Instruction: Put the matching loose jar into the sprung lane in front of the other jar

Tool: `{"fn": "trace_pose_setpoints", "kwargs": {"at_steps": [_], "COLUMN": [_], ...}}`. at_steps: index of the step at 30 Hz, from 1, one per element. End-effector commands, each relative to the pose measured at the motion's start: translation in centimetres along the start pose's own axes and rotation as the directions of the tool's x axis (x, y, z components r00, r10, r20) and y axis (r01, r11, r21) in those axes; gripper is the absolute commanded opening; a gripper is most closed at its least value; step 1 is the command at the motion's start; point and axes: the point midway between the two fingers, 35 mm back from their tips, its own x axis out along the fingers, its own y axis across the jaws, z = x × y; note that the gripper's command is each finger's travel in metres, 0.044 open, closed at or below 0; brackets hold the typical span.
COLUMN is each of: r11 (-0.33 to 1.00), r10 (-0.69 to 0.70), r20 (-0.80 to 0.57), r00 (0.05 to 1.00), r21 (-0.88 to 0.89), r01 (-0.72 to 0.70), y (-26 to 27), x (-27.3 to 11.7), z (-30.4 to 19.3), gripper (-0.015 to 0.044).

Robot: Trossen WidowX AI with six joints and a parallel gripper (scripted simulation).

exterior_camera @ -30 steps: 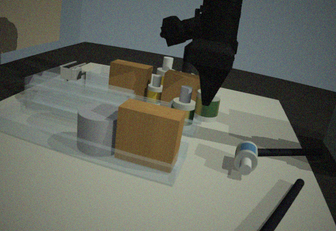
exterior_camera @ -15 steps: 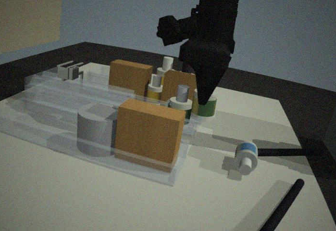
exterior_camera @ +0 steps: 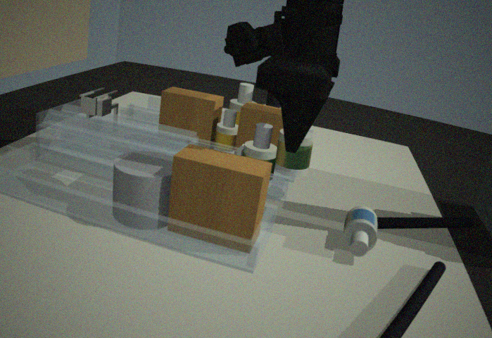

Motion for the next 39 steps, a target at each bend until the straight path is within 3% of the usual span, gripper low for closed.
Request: {"fn": "trace_pose_setpoints", "kwargs": {"at_steps": [1, 39], "r11": [1.0, 1.0], "r10": [-0.003, -0.003], "r20": [0.033, 0.034], "r00": [0.999, 0.999], "r21": [-0.003, -0.003], "r01": [0.003, 0.003], "y": [-0.1, -0.1], "x": [-0.4, -0.9], "z": [1.2, 2.6], "gripper": [0.0, 0.0]}}
